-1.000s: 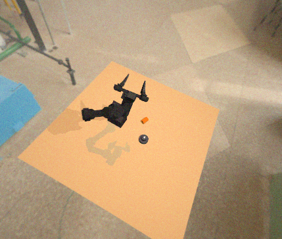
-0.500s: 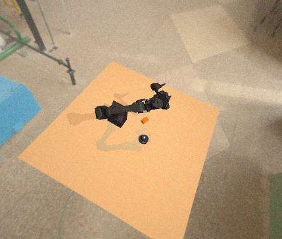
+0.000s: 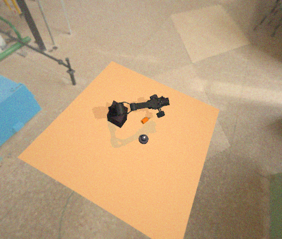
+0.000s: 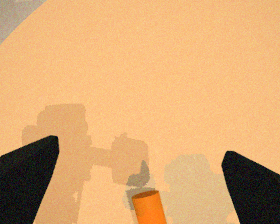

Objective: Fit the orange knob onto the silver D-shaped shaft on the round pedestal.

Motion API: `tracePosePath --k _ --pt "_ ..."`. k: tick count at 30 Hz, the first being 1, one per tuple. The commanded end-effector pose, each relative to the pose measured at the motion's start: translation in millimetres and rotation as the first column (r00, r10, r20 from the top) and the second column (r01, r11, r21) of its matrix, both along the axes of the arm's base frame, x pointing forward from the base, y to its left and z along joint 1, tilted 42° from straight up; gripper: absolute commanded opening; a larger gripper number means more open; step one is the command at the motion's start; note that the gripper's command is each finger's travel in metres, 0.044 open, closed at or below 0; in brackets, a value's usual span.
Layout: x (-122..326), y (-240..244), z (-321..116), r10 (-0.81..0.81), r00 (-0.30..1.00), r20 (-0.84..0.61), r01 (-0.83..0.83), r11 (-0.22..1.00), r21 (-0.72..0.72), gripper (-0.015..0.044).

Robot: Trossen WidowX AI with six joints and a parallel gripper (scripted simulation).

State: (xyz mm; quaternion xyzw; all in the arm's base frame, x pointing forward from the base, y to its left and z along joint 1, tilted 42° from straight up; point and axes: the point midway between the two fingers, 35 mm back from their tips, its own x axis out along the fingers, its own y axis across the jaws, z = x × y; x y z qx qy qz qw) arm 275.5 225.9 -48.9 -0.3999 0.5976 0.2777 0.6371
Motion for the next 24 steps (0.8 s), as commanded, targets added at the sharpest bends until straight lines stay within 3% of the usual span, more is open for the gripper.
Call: tracePosePath --k 1,3,5,24 --pt "-21.9 -60.4 -42.0 0.129 0.986 -0.107 -0.158 0.93 -0.333 0.044" --pt "-33.7 -92.8 -56.1 0.193 0.961 -0.199 -0.267 0.833 -0.484 0.044" --pt "-38.9 -106.9 -60.6 0.218 0.944 -0.247 -0.321 0.778 -0.54 0.044" --pt "-44.7 -127.7 -82.7 0.219 0.943 -0.25 -0.324 0.775 -0.543 0.044"
